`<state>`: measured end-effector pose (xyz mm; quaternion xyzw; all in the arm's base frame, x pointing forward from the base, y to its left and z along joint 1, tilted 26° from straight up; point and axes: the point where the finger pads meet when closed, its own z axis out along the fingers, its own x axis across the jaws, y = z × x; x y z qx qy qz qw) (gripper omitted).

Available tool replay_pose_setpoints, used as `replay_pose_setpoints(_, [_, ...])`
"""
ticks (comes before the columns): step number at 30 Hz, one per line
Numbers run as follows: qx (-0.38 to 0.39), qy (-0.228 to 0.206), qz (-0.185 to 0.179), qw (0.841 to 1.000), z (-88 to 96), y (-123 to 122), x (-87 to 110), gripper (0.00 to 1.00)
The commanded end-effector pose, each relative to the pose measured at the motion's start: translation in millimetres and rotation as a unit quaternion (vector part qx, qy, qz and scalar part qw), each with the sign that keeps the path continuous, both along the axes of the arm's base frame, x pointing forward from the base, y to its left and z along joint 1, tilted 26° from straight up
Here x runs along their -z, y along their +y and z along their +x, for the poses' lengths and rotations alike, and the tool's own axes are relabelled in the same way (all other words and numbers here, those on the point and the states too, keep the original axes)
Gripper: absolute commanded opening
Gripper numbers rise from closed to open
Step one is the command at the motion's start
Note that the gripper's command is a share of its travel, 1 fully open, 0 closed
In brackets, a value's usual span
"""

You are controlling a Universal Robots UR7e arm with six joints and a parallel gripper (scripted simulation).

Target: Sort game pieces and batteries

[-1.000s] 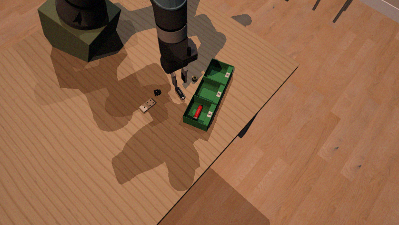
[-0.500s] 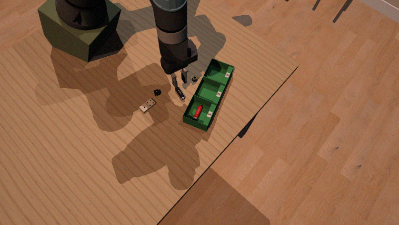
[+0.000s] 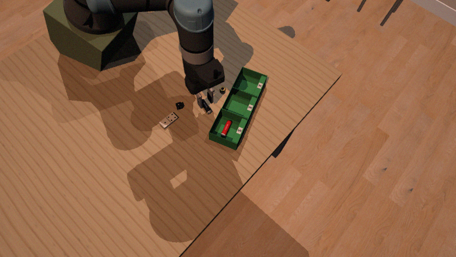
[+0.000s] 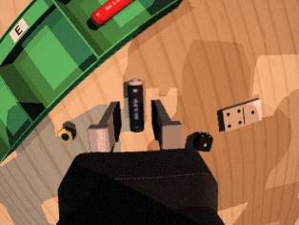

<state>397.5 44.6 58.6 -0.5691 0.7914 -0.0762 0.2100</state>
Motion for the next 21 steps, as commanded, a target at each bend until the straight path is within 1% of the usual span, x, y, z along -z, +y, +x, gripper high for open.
replay_pose_setpoints(1, [0.003,-0.004,-0.004,1.000,8.4,0.8,10.2,0.60])
replay_pose_setpoints(7, [0.003,-0.004,-0.004,1.000,8.7,0.8,10.1,0.60])
replay_pose_setpoints(16, [0.003,-0.004,-0.004,1.000,12.7,2.3,21.4,0.60])
replay_pose_setpoints(21, [0.003,-0.004,-0.004,1.000,12.3,2.4,21.5,0.60])
